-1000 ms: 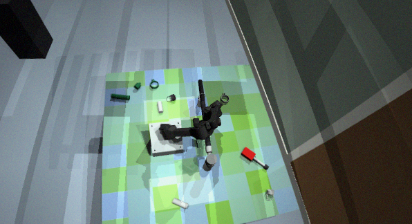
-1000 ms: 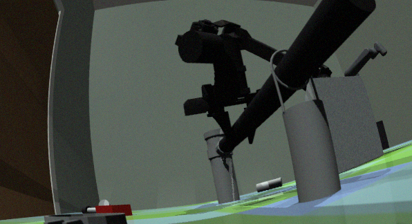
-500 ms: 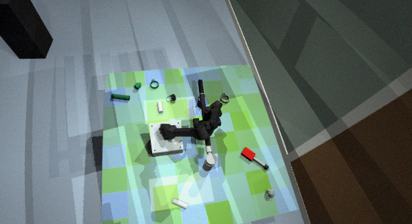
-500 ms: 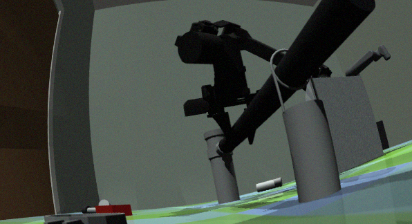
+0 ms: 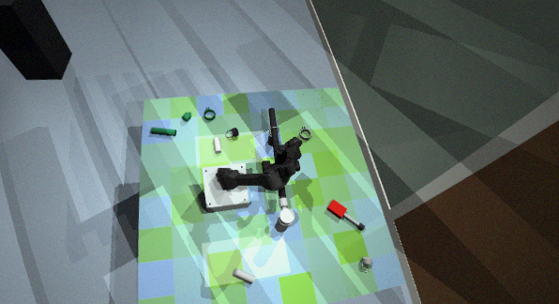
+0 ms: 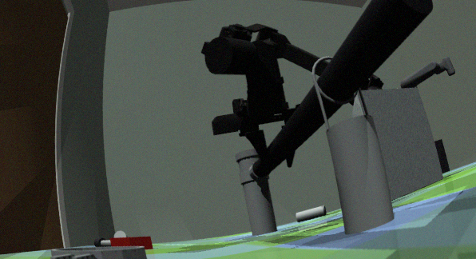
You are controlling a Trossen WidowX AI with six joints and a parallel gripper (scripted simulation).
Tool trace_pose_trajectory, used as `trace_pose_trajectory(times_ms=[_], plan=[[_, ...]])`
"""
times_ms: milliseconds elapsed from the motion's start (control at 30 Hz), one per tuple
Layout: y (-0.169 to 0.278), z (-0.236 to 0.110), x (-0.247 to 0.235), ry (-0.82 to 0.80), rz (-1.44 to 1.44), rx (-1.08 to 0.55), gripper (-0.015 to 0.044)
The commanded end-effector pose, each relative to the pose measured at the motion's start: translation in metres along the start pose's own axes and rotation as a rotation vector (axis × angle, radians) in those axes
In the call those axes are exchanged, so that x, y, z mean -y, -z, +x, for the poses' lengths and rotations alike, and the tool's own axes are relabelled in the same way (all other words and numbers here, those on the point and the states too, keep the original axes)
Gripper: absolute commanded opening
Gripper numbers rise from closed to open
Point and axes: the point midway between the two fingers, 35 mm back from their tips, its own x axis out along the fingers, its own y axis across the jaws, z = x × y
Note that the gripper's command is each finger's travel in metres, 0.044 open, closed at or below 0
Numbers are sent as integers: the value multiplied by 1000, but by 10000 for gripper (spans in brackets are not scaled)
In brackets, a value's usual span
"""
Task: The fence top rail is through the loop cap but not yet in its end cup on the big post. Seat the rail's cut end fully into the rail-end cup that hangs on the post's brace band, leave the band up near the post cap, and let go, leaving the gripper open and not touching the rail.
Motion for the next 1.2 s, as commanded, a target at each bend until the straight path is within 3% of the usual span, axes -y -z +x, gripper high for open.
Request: trace_pose_trajectory(times_ms=[0, 1167], plan=[[0, 0, 0, 0, 0, 0, 0], [-20, 4, -1, 0, 0, 1, 0]])
